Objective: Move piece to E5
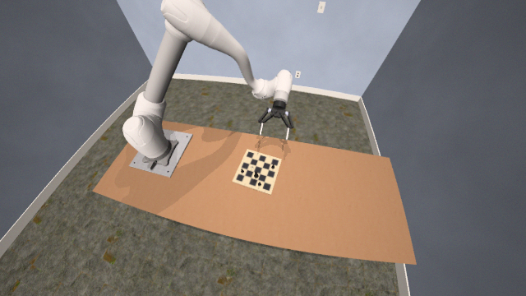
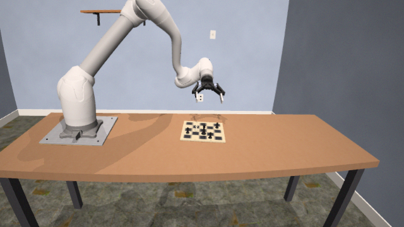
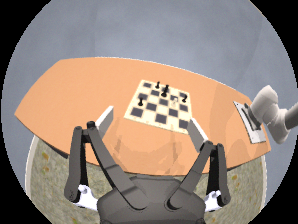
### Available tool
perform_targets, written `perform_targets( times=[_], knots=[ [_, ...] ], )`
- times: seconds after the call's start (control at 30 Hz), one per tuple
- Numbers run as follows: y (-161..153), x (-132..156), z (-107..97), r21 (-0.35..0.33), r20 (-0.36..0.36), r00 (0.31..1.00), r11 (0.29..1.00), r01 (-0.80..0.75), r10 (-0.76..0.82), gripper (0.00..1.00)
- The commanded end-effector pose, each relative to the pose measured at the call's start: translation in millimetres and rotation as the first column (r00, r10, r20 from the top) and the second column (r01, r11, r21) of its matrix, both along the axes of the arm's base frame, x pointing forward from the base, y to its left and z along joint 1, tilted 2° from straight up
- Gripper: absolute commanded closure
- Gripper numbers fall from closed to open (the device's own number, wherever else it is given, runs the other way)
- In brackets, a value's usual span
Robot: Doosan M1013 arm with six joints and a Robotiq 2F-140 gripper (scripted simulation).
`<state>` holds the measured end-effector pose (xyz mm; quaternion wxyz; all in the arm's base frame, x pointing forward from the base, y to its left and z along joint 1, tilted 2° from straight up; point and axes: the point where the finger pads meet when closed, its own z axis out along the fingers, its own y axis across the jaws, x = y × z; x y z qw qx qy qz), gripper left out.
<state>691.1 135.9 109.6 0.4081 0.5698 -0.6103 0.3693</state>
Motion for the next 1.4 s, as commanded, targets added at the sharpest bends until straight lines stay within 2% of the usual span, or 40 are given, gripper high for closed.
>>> perform_targets(
  times=[0.0,0.07,0.3,0.37,0.43,0.5,0.53,0.57,0.63,0.7,0.73,0.77,0.83,0.93,1.0,1.2,1.27,1.3,1.33,1.37],
  knots=[
    [0,0,21,0.000,0.000,1.000,1.000,0.000,0.000,0.00],
    [0,-1,28,0.000,0.000,1.000,1.000,0.000,0.000,0.00],
    [0,-1,30,0.001,0.001,1.000,1.000,0.001,-0.001,0.00],
    [-3,-3,31,0.019,0.025,0.999,0.999,0.034,-0.035,0.00],
    [-14,-10,32,0.078,0.093,0.986,0.988,0.132,-0.139,0.00],
    [-34,-23,35,0.166,0.172,0.945,0.954,0.249,-0.276,0.00],
    [-34,-23,35,0.191,0.191,0.930,0.941,0.278,-0.314,0.00],
    [-47,-32,37,0.221,0.211,0.910,0.924,0.311,-0.357,0.00],
    [-47,-32,37,0.287,0.251,0.859,0.882,0.374,-0.446,0.00],
    [-47,-32,37,0.287,0.251,0.859,0.882,0.374,-0.446,0.00],
    [-62,-41,39,0.384,0.292,0.769,0.806,0.450,-0.569,0.00],
    [-77,-51,41,0.407,0.298,0.742,0.783,0.471,-0.601,0.00],
    [-77,-51,41,0.472,0.314,0.671,0.723,0.504,-0.672,0.00],
    [-105,-69,44,0.568,0.320,0.541,0.615,0.547,-0.778,0.00],
    [-105,-69,44,0.632,0.315,0.451,0.539,0.556,-0.835,0.00],
    [-128,-84,47,0.801,0.247,0.157,0.292,0.523,-0.956,0.00],
    [-128,-84,47,0.801,0.247,0.157,0.292,0.523,-0.956,0.00],
    [-137,-89,48,0.853,0.201,0.041,0.196,0.484,-0.979,0.00],
    [-145,-94,50,0.877,0.173,-0.021,0.144,0.459,-0.985,0.00],
    [-145,-94,50,0.882,0.166,-0.034,0.133,0.452,-0.986,0.00]
  ],
)
